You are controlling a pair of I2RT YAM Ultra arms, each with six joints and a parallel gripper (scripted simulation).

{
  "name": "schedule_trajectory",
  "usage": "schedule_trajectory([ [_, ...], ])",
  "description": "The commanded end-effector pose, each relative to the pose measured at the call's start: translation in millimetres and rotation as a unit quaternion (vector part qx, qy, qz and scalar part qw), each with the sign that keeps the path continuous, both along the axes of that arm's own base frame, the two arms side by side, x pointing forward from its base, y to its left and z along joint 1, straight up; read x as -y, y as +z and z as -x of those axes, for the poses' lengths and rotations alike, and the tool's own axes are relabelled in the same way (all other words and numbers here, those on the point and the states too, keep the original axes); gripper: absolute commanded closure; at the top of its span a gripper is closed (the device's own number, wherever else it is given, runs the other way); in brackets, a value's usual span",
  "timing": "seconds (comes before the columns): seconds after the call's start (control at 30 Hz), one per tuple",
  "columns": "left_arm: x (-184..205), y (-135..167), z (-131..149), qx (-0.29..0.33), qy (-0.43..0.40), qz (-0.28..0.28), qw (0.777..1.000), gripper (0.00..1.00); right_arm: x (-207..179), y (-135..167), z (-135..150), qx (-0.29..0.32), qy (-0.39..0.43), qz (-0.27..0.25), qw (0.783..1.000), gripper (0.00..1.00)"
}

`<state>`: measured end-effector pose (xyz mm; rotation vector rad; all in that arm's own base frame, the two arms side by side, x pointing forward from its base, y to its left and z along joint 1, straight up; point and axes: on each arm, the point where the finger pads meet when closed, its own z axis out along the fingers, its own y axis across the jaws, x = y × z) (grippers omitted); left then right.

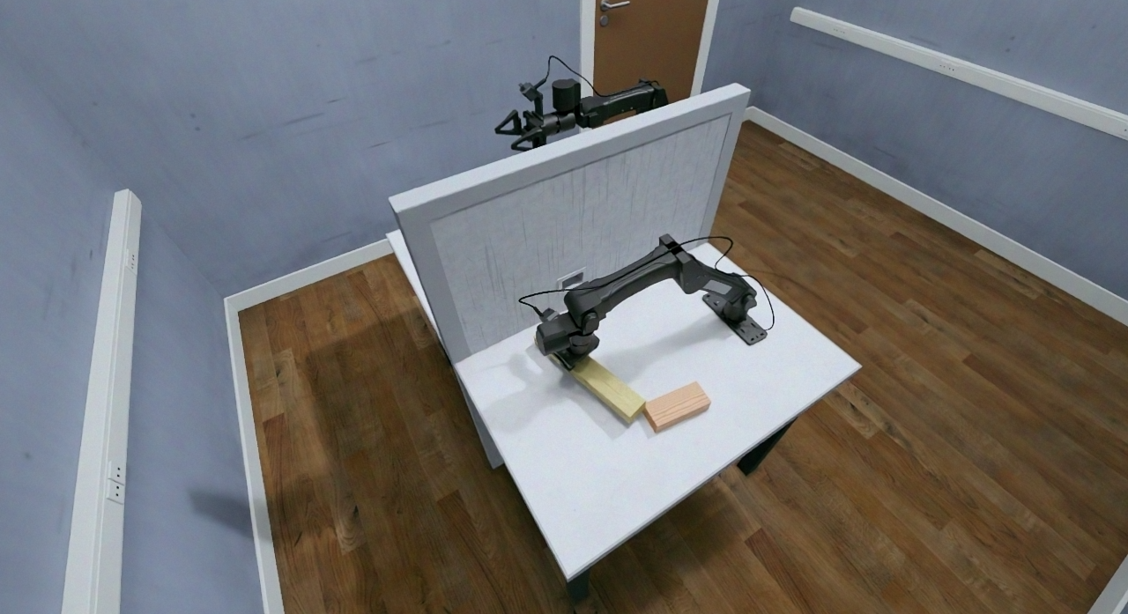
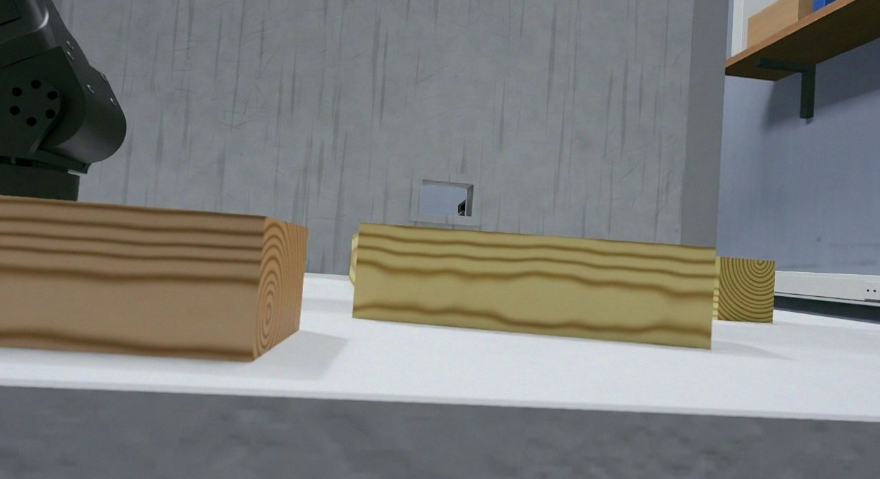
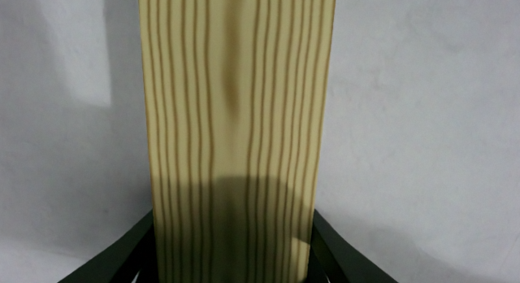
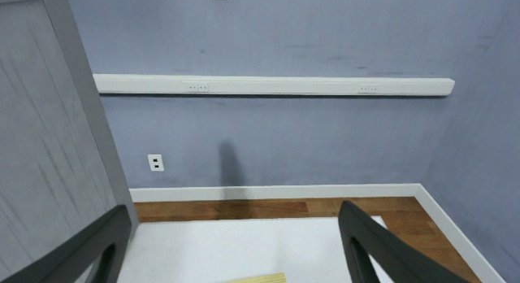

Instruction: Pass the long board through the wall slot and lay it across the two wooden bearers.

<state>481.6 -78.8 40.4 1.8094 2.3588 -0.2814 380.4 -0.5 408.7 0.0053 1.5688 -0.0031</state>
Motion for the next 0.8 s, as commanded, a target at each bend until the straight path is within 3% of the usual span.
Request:
schedule_trajectory([
  [0.0, 2.0, 18.4, -3.9, 0.019, -0.080, 0.031, 0.996, 1.00, -5.2, 1.0, 3.3, -0.001, 0.008, 0.000, 1.000, 0.00],
  [0.07, 5.3, 17.9, -3.8, 0.030, -0.132, 0.044, 0.990, 1.00, -5.2, 1.0, 3.3, -0.001, 0.008, 0.000, 1.000, 0.00],
  [0.17, 7.9, 20.5, -4.2, 0.035, -0.146, 0.047, 0.988, 1.00, -5.2, 1.0, 3.3, -0.001, 0.008, 0.000, 1.000, 0.00],
  [0.3, 0.8, 18.6, -8.9, 0.027, -0.089, 0.035, 0.995, 1.00, -5.2, 1.0, 3.3, -0.001, 0.008, 0.000, 1.000, 0.00],
  [0.43, 11.3, 41.8, -11.8, 0.054, -0.097, 0.035, 0.993, 1.00, -5.2, 1.0, 3.3, -0.001, 0.008, 0.000, 1.000, 0.00],
  [0.7, 5.4, 42.9, -14.1, 0.058, -0.091, 0.035, 0.994, 1.00, -5.2, 1.0, 3.3, -0.001, 0.008, 0.000, 1.000, 0.00],
  [0.77, 5.9, 29.1, -16.0, 0.060, -0.094, 0.035, 0.993, 1.00, -5.2, 1.0, 3.3, -0.001, 0.008, 0.000, 1.000, 0.00],
])
